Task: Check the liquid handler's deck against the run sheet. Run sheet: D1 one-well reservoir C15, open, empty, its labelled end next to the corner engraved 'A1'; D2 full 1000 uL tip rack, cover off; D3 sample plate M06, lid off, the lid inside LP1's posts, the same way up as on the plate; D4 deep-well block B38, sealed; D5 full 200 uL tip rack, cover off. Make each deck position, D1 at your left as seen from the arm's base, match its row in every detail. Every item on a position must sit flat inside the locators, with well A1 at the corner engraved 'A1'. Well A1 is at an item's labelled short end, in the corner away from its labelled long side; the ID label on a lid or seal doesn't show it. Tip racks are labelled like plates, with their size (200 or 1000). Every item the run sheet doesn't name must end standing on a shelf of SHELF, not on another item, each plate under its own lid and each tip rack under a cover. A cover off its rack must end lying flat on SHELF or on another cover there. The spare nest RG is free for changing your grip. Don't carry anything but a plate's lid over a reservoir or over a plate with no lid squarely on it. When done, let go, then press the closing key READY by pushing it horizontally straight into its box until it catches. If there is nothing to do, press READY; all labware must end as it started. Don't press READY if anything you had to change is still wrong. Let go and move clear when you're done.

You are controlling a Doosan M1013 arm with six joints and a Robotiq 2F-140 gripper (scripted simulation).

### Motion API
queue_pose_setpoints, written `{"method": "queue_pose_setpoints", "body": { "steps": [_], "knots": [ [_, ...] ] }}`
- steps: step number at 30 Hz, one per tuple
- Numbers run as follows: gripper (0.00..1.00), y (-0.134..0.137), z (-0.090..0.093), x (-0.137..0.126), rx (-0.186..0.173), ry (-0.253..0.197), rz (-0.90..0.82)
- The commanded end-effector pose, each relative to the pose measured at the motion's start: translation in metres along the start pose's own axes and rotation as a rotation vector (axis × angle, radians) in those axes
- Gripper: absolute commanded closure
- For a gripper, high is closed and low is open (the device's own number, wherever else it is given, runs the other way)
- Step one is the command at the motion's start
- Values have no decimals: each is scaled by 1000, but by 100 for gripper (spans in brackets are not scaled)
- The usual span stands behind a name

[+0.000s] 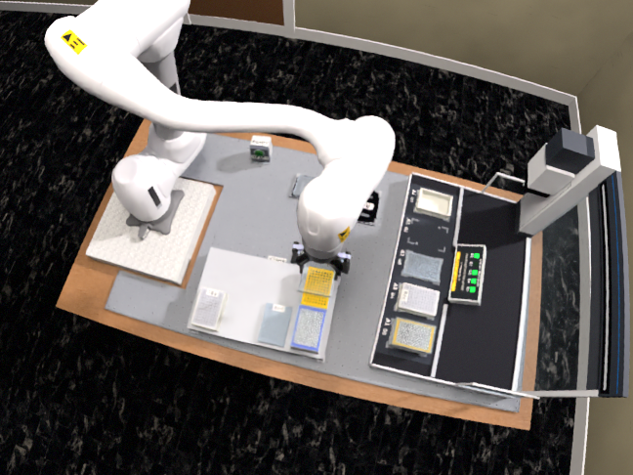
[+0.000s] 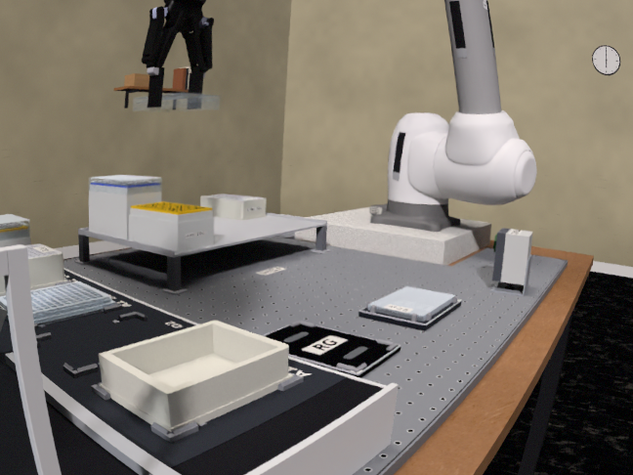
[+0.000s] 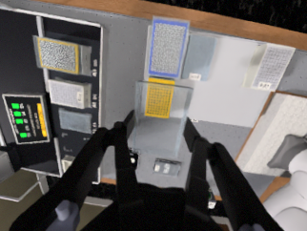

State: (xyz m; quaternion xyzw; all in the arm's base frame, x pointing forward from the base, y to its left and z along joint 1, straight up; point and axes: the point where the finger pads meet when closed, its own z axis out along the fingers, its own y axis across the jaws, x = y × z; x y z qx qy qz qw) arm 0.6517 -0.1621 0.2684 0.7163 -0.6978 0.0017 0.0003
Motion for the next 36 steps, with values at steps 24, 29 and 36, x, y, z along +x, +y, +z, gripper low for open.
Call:
{"method": "queue_pose_setpoints", "body": {
  "steps": [24, 29, 36],
  "knots": [
    [90, 0, 7, 0, 1, 0, 0],
    [90, 0, 12, 0, 1, 0, 0],
    [90, 0, 24, 0, 1, 0, 0]
  ]
}}
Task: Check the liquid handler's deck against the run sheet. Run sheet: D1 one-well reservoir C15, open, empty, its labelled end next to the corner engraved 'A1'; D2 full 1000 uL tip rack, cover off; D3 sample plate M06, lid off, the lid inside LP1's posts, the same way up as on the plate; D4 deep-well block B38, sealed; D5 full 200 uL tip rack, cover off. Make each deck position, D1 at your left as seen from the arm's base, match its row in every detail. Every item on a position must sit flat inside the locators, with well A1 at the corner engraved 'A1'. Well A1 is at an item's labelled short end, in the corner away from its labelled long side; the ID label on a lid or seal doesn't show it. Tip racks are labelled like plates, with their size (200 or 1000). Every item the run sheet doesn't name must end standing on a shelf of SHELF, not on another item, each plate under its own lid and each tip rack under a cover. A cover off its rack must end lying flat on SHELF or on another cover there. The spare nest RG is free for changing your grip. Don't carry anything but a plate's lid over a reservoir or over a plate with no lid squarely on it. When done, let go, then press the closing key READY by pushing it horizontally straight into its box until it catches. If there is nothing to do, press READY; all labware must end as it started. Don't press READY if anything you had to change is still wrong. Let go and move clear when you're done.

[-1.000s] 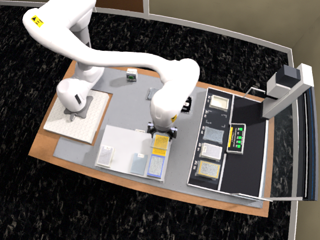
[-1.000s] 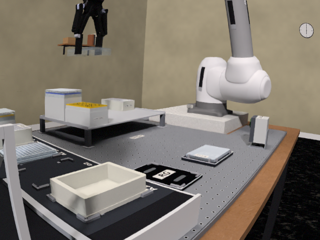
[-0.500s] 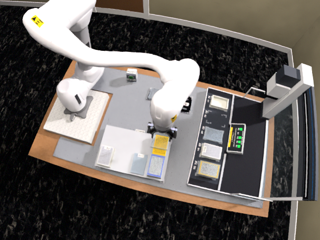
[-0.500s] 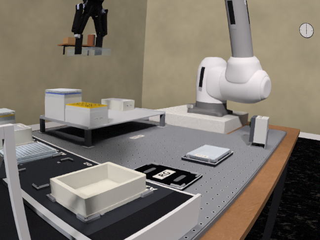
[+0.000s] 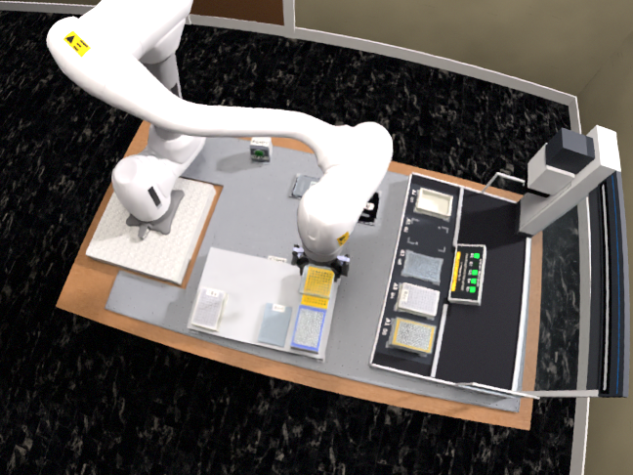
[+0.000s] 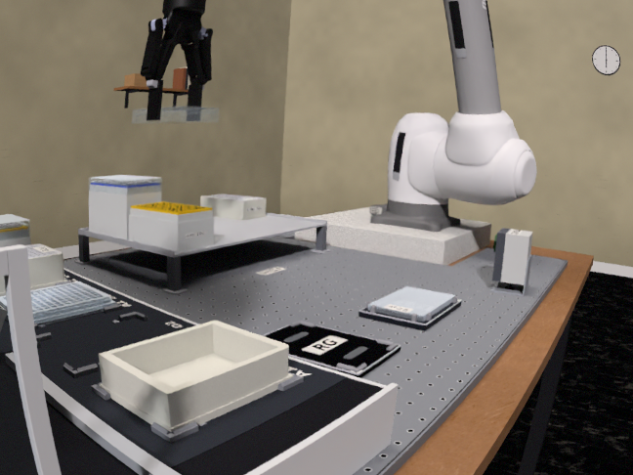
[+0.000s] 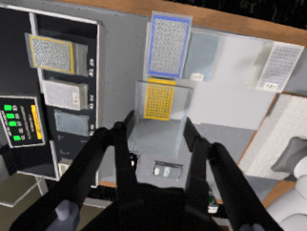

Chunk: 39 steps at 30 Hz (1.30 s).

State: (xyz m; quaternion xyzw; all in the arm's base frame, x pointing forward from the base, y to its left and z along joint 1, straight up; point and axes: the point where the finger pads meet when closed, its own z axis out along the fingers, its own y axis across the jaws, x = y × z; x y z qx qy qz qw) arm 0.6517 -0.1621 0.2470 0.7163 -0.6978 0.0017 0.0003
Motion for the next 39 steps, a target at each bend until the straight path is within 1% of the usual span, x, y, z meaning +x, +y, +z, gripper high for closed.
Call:
{"method": "queue_pose_setpoints", "body": {
  "steps": [1, 6, 8, 23, 25, 39],
  "knots": [
    [90, 0, 4, 0, 1, 0, 0],
    [90, 0, 13, 0, 1, 0, 0],
    [90, 0, 13, 0, 1, 0, 0],
    [90, 0, 38, 0, 1, 0, 0],
    [90, 0, 38, 0, 1, 0, 0],
    [90, 0, 61, 0, 1, 0, 0]
  ]
}}
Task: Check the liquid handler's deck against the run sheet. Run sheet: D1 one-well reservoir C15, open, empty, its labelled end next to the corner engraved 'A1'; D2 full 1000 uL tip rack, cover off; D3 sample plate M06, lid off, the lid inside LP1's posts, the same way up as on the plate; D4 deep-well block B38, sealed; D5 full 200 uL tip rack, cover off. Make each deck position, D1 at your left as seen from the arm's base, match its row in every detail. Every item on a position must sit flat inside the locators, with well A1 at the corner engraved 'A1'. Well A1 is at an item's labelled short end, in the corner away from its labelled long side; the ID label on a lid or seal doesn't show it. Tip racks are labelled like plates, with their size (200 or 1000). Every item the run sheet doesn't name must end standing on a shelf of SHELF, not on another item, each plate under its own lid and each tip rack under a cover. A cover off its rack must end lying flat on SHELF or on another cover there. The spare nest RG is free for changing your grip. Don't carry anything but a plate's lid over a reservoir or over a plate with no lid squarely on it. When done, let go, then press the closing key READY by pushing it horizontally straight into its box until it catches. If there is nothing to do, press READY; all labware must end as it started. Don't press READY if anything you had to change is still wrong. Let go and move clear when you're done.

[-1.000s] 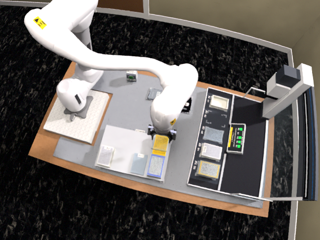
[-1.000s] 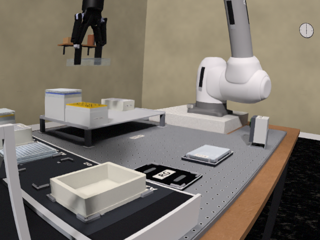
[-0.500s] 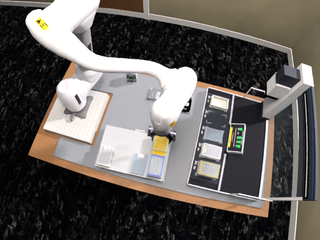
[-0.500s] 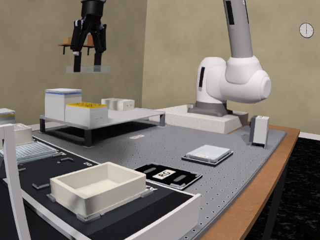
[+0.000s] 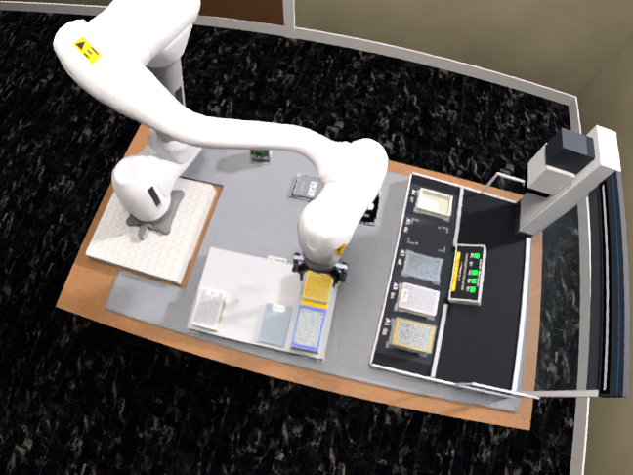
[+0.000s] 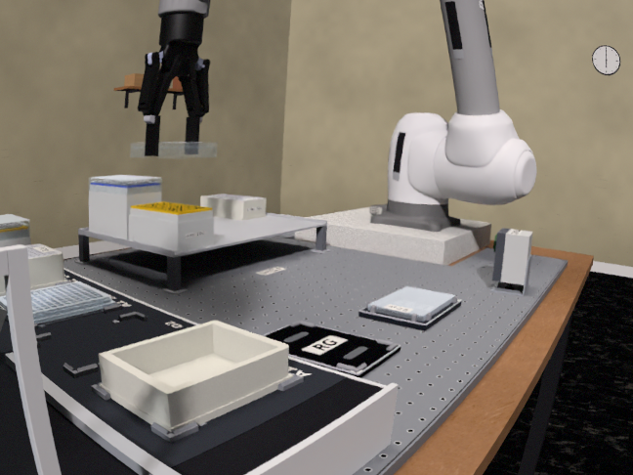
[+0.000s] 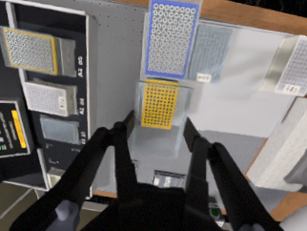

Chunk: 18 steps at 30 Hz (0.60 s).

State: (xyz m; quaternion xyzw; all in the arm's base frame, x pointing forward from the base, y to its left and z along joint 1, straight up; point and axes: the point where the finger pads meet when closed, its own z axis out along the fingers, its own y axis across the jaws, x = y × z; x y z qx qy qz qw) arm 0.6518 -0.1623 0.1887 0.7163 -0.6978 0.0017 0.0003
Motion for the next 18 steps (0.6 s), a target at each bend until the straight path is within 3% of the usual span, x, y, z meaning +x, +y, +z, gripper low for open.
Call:
{"method": "queue_pose_setpoints", "body": {
  "steps": [1, 18],
  "knots": [
    [90, 0, 4, 0, 1, 0, 0],
    [90, 0, 29, 0, 1, 0, 0]
  ]
}}
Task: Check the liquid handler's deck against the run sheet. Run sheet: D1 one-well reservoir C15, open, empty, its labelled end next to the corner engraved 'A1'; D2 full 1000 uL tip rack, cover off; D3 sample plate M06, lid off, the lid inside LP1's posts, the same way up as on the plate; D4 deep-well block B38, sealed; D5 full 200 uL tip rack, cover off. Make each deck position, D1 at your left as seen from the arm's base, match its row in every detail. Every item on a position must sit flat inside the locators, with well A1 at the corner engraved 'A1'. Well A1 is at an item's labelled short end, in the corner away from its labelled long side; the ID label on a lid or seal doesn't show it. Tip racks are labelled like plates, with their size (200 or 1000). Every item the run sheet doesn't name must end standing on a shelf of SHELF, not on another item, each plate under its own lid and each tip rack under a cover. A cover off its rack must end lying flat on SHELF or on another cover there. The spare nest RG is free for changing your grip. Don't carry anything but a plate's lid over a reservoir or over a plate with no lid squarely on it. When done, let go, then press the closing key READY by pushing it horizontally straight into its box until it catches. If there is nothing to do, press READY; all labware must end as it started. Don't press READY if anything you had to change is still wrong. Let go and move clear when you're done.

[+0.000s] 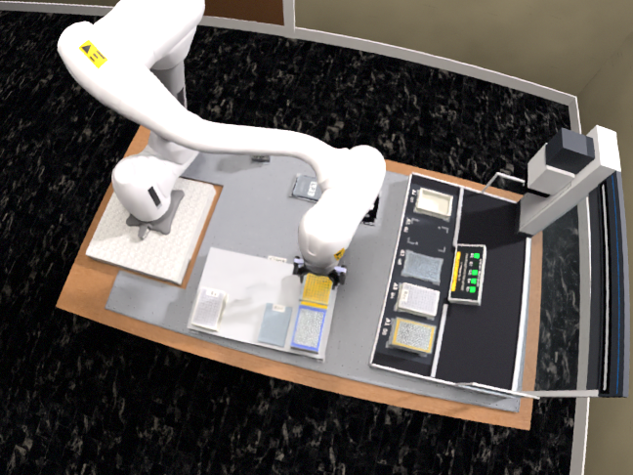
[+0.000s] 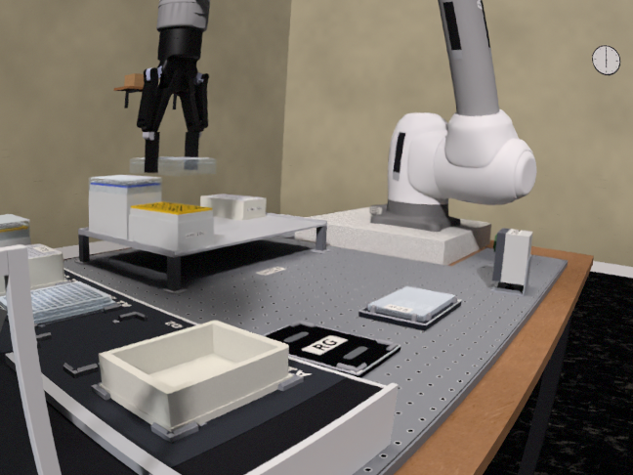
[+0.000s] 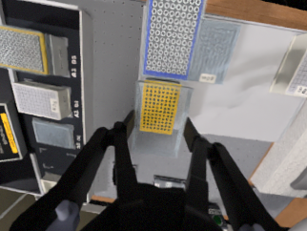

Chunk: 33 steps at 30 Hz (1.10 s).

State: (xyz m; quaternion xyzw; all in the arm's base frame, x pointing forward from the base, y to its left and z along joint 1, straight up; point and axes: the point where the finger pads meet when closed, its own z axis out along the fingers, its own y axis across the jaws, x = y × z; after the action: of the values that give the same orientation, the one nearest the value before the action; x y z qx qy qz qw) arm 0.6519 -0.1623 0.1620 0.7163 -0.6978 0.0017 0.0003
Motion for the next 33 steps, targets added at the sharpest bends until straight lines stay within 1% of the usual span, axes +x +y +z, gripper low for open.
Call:
{"method": "queue_pose_setpoints", "body": {
  "steps": [1, 17, 19, 33],
  "knots": [
    [90, 0, 3, 0, 1, 0, 0],
    [90, 0, 28, 0, 1, 0, 0],
    [90, 0, 28, 0, 1, 0, 0],
    [90, 0, 51, 0, 1, 0, 0]
  ]
}}
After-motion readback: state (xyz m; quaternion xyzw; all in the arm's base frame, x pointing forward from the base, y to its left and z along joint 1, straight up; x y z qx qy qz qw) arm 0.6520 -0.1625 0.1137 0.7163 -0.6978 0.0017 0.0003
